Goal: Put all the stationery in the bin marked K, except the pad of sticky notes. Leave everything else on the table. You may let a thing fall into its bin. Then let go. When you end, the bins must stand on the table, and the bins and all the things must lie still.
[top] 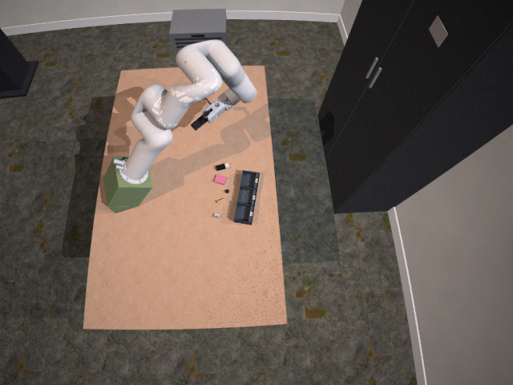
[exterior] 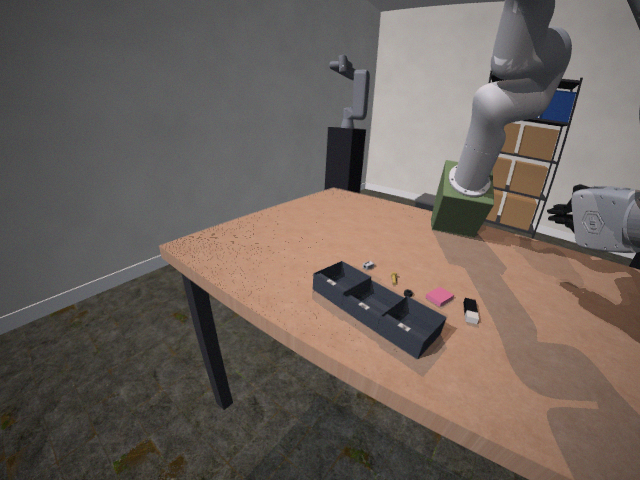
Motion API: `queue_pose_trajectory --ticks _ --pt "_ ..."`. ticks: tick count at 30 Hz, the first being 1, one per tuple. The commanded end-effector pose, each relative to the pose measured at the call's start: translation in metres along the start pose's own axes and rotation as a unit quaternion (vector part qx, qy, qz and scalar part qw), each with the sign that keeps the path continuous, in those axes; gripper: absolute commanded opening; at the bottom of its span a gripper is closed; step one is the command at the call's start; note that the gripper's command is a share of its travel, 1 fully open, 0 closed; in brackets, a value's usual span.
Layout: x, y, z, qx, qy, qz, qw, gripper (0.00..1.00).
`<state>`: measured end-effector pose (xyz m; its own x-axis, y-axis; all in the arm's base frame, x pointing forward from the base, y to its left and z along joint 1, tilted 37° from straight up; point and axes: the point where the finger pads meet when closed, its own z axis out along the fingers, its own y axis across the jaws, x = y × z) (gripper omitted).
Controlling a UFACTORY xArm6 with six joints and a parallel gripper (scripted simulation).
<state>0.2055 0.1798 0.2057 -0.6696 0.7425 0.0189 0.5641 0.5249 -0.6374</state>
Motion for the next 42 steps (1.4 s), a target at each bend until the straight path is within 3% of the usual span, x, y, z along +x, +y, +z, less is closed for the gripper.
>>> queue_pose_trajectory --ticks 1,3,8,9,16,23,25,26,31,33,40,42 --pt "-0.007 -0.002 -0.002 -0.043 0.034 0.057 0.997 0.07" --pt "-0.02 -0.004 -0.003 -0.058 0.049 0.083 0.994 0.07" --pt "-0.02 -0.004 -0.003 -0.081 0.071 0.121 0.987 0.07" --pt "-0.028 -0.006 -0.003 -0.1 0.09 0.153 0.979 0.07" --pt "-0.047 -0.01 -0.005 -0.144 0.139 0.238 0.95 0.07" --pt "-0.062 -0.013 -0.006 -0.186 0.189 0.324 0.908 0.07" --pt "-0.062 -0.013 -0.006 -0.186 0.189 0.324 0.908 0.07" --pt "-0.07 -0.015 -0.006 -0.204 0.209 0.359 0.887 0.07" --pt "-0.077 -0.017 -0.006 -0.226 0.238 0.408 0.852 0.07" --pt "-0.093 -0.021 -0.006 -0.236 0.253 0.433 0.833 0.07" --pt "-0.11 -0.027 -0.005 -0.266 0.298 0.507 0.764 0.07" --pt "-0.11 -0.027 -0.005 -0.266 0.298 0.507 0.764 0.07"
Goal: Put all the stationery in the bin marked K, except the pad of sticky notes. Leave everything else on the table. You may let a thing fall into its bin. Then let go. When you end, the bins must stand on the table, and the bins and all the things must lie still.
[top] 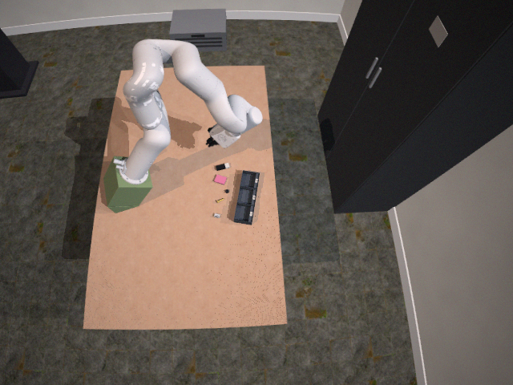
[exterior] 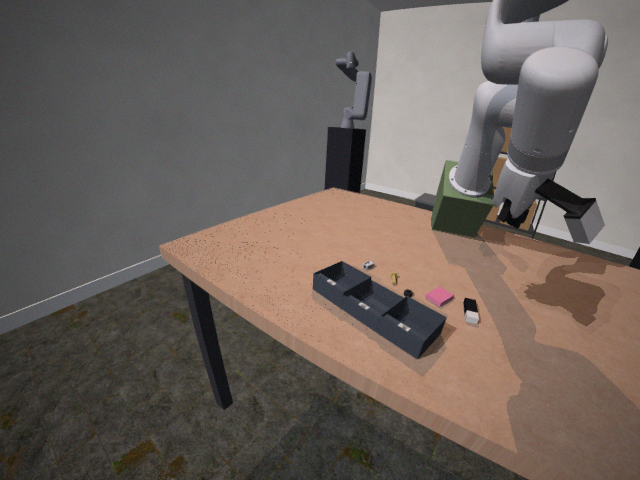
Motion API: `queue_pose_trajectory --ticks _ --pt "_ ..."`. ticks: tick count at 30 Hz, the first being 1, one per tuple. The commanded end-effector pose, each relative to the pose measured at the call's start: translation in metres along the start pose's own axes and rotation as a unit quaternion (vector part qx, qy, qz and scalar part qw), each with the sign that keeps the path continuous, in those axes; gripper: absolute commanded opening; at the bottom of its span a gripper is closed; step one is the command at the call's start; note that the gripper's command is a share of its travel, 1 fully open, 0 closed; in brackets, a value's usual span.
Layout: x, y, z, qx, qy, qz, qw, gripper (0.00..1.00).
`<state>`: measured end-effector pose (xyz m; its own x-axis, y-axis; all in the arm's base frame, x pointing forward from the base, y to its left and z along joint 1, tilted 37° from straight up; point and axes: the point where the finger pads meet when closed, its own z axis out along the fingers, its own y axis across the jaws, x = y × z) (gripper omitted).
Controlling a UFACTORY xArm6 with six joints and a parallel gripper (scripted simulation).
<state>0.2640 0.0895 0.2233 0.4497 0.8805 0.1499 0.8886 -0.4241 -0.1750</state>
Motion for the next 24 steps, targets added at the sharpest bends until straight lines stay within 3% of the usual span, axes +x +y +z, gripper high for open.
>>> queue_pose_trajectory --ticks 1,8,15,17,18,24 --pt "-0.007 0.009 -0.005 -0.031 0.037 0.062 0.997 0.07" --pt "-0.024 0.028 -0.015 -0.067 0.085 0.15 0.983 0.07" --pt "-0.041 0.044 -0.024 -0.104 0.137 0.241 0.955 0.07" --pt "-0.041 0.044 -0.024 -0.104 0.137 0.241 0.955 0.07" --pt "-0.041 0.044 -0.024 -0.12 0.158 0.277 0.94 0.07" --pt "-0.059 0.056 -0.032 -0.146 0.197 0.342 0.907 0.07"
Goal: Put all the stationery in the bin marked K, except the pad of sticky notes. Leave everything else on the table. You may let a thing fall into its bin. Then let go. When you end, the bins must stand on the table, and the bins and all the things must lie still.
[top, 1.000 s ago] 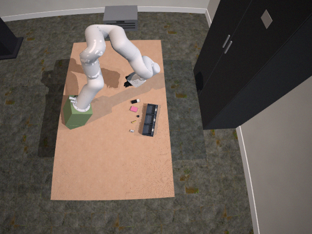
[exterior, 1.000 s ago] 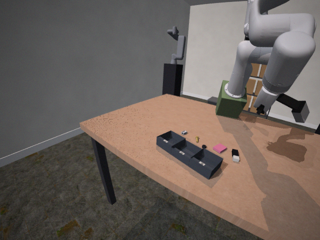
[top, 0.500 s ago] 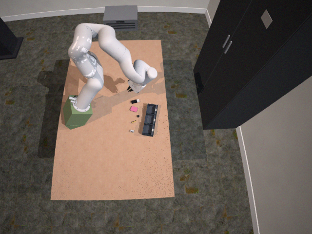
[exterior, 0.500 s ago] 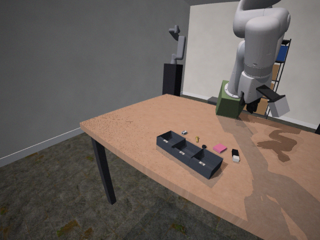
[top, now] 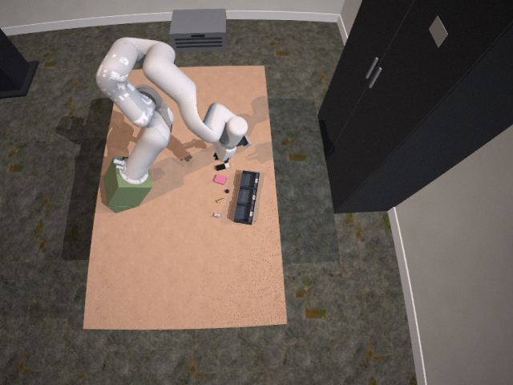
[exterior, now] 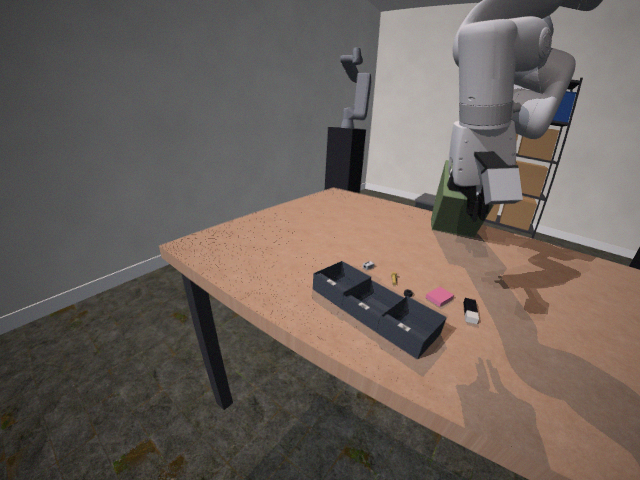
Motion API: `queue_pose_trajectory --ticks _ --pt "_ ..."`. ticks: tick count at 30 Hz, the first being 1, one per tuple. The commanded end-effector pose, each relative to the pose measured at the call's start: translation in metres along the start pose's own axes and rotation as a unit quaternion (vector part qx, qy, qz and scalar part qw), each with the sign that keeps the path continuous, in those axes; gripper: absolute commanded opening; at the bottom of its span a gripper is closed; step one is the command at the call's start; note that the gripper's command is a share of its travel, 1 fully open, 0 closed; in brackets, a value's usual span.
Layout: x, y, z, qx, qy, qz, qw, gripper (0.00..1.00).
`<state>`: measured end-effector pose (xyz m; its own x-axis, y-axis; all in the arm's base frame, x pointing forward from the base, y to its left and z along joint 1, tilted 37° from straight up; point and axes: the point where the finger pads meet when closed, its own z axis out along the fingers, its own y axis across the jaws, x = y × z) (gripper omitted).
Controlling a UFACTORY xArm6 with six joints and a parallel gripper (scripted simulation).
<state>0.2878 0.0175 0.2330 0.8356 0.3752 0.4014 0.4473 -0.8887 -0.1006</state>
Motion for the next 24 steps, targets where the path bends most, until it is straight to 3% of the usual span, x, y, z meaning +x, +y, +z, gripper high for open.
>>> queue_pose_trajectory --ticks 1,4,10,14,24 --pt "-0.001 0.01 -0.004 -0.028 0.04 0.062 0.997 0.07" --pt "-0.006 0.032 -0.012 -0.043 0.064 0.101 0.992 0.07" --pt "-0.009 0.039 -0.015 -0.064 0.097 0.153 0.981 0.07" --pt "-0.014 0.054 -0.021 -0.088 0.137 0.215 0.963 0.07" --pt "-0.014 0.054 -0.021 -0.088 0.137 0.215 0.963 0.07"
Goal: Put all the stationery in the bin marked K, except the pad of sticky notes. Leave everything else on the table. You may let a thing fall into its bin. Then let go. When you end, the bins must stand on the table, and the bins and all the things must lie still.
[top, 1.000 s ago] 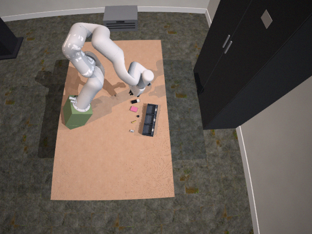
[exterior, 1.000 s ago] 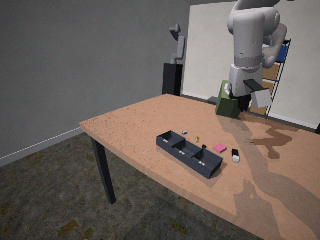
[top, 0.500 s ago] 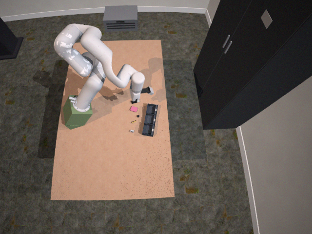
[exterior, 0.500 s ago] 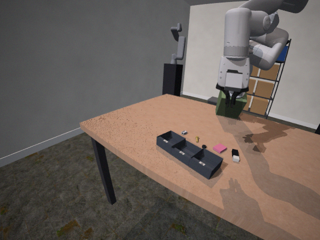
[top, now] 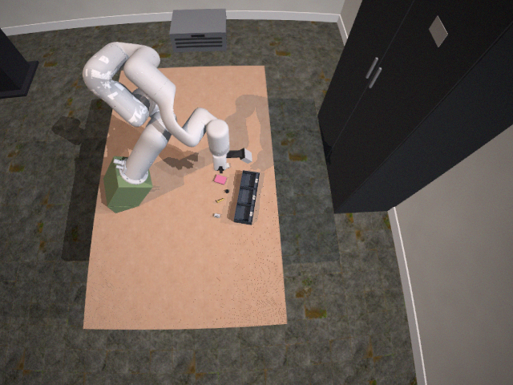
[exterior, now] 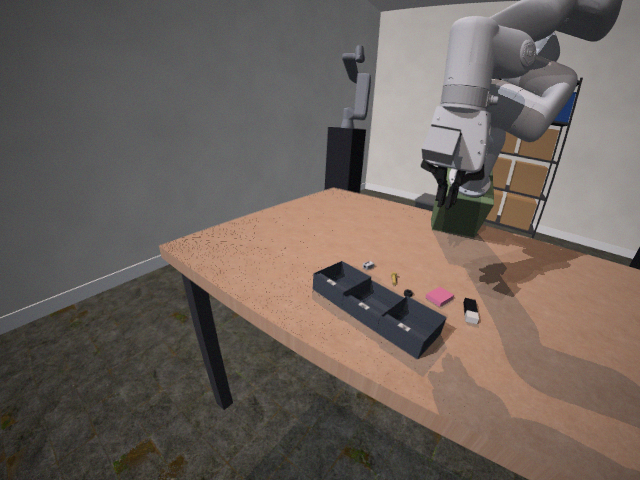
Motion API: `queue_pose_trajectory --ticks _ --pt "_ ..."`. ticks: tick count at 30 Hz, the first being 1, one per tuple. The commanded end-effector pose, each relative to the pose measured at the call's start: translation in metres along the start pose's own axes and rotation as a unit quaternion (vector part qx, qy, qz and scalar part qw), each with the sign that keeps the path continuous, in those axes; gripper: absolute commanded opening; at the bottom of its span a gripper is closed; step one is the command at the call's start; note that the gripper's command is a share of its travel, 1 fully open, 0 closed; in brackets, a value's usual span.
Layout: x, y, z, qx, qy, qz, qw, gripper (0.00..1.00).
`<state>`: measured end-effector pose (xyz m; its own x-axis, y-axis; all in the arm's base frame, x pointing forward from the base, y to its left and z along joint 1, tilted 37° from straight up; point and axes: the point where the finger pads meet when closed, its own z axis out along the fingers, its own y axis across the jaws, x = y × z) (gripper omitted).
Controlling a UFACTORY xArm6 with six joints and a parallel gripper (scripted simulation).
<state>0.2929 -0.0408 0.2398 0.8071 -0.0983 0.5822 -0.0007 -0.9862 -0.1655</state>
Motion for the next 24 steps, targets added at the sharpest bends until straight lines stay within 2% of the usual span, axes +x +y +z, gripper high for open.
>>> queue_pose_trajectory --ticks 1,3,6,13,18,20,21,24 --pt "0.005 0.006 0.004 -0.001 0.002 0.025 1.0 0.07" --pt "0.005 0.006 0.004 -0.001 0.002 0.025 1.0 0.07" --pt "0.015 0.023 0.02 -0.001 0.002 0.081 0.997 0.07" --pt "0.038 0.061 0.054 -0.001 0.002 0.081 0.997 0.07" --pt "0.05 0.084 0.072 -0.001 0.002 0.081 0.997 0.07" --pt "0.05 0.084 0.072 -0.001 0.002 0.081 0.997 0.07" --pt "0.059 0.095 0.085 -0.001 0.002 0.081 0.997 0.07" --pt "0.064 0.107 0.094 -0.001 0.002 0.081 0.997 0.07"
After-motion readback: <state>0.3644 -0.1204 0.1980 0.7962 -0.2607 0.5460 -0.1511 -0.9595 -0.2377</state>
